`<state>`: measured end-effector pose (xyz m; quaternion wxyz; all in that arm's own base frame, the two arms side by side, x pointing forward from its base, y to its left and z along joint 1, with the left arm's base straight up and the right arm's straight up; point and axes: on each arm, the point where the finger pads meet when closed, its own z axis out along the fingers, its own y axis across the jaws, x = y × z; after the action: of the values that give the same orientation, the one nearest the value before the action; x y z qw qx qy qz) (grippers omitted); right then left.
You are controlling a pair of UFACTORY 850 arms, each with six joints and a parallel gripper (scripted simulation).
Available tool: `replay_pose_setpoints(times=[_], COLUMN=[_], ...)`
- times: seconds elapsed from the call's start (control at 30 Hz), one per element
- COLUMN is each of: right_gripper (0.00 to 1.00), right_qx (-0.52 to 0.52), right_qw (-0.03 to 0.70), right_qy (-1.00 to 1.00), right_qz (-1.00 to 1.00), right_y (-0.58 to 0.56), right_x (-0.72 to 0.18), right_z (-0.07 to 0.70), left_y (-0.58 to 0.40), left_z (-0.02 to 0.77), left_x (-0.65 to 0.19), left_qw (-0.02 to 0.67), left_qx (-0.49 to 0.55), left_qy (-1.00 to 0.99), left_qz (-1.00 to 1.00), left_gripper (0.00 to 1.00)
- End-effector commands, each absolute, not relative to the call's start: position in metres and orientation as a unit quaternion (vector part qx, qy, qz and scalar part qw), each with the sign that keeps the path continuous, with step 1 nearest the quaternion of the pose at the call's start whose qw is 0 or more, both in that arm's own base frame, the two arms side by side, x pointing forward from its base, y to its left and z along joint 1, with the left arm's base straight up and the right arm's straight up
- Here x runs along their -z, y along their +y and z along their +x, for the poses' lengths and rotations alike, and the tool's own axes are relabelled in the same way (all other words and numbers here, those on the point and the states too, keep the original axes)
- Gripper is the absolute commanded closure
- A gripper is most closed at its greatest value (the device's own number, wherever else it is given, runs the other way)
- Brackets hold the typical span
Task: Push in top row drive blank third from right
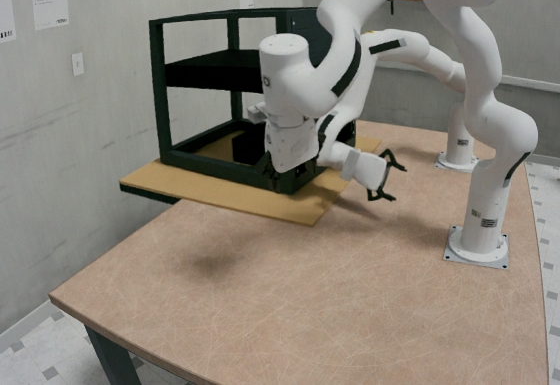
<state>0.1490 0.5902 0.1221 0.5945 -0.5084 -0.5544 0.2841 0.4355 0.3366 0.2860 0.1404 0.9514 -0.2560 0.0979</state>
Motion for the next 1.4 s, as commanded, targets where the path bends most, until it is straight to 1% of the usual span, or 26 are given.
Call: replay_pose_setpoints(times=[0.0,0.1,0.17,0.6,0.67,0.73,1.17,1.23,1.37], right_gripper=[0.00,0.00,0.00,0.00,0.00,0.00,0.00,0.00,0.00], right_qx=[-0.296,-0.299,-0.306,-0.364,-0.364,-0.375,-0.452,-0.452,-0.476], right_qw=[0.584,0.581,0.575,0.516,0.516,0.504,0.402,0.402,0.363], right_qy=[-0.570,-0.573,-0.581,-0.643,-0.643,-0.655,-0.729,-0.729,-0.750], right_qz=[-0.497,-0.495,-0.489,-0.432,-0.432,-0.420,-0.319,-0.319,-0.280], right_y=[0.581,0.579,0.574,0.524,0.524,0.514,0.435,0.435,0.408], right_x=[-0.125,-0.126,-0.127,-0.138,-0.138,-0.141,-0.160,-0.160,-0.168], right_z=[0.140,0.138,0.133,0.098,0.098,0.093,0.068,0.068,0.066], left_y=[0.363,0.367,0.381,0.415,0.415,0.421,0.428,0.428,0.425], left_z=[0.399,0.393,0.368,0.277,0.277,0.250,0.155,0.155,0.117], left_x=[-0.309,-0.312,-0.325,-0.367,-0.367,-0.378,-0.415,-0.415,-0.429], left_qw=[0.130,0.129,0.123,0.099,0.099,0.091,0.062,0.062,0.048], left_qx=[-0.084,-0.082,-0.075,-0.052,-0.052,-0.046,-0.026,-0.026,-0.019], left_qy=[-0.169,-0.154,-0.094,0.113,0.113,0.174,0.382,0.382,0.465], left_qz=[0.973,0.976,0.985,0.987,0.987,0.979,0.922,0.922,0.884], left_gripper=[0.00,0.00,0.00,0.00,0.00,0.00,0.00,0.00,0.00])
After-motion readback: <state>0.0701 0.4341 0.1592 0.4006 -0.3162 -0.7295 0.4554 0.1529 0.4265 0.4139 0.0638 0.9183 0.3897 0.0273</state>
